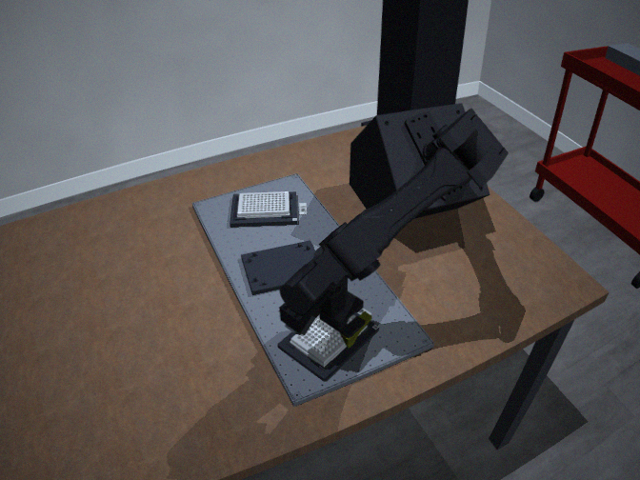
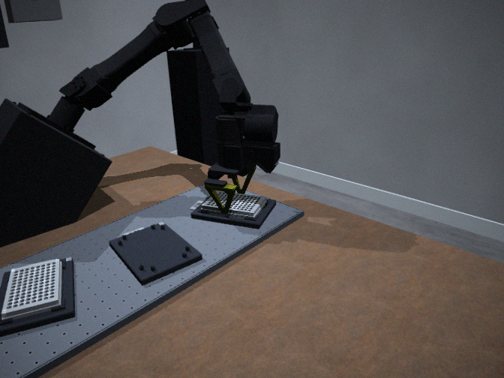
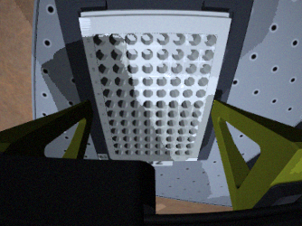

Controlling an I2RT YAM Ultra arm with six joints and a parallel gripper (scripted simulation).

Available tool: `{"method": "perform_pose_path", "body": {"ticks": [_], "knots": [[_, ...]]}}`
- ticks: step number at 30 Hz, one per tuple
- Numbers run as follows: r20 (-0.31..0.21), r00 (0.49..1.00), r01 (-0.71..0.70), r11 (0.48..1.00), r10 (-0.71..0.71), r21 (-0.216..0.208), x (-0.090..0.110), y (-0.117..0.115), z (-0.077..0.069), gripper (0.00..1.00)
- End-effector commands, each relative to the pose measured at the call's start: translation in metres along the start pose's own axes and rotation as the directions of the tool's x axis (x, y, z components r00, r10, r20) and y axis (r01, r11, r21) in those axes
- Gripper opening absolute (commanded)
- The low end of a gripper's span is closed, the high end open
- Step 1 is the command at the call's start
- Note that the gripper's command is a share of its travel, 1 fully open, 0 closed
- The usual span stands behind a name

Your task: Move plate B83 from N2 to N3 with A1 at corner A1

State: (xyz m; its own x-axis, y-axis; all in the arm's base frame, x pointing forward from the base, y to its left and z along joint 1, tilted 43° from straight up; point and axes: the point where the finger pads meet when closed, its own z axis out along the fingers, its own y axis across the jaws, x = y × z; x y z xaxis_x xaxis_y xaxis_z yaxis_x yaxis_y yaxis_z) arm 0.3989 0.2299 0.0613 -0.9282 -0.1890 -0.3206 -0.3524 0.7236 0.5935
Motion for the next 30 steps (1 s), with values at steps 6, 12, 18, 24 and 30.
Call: {"method": "perform_pose_path", "body": {"ticks": [6,12,18,24,30], "knots": [[0.025,1.0,0.0,1.0,0.0,0.003,-0.0065,-0.0013,0.0016,1.0],[0.025,1.0,0.0,1.0,0.0,0.003,-0.0065,-0.0013,0.0016,1.0],[0.025,1.0,0.0,1.0,0.0,0.003,-0.0065,-0.0013,0.0016,1.0],[0.025,1.0,0.0,1.0,0.0,0.003,-0.0065,-0.0013,0.0016,0.0],[0.025,1.0,0.0,1.0,0.0,0.003,-0.0065,-0.0013,0.0016,0.0]]}}
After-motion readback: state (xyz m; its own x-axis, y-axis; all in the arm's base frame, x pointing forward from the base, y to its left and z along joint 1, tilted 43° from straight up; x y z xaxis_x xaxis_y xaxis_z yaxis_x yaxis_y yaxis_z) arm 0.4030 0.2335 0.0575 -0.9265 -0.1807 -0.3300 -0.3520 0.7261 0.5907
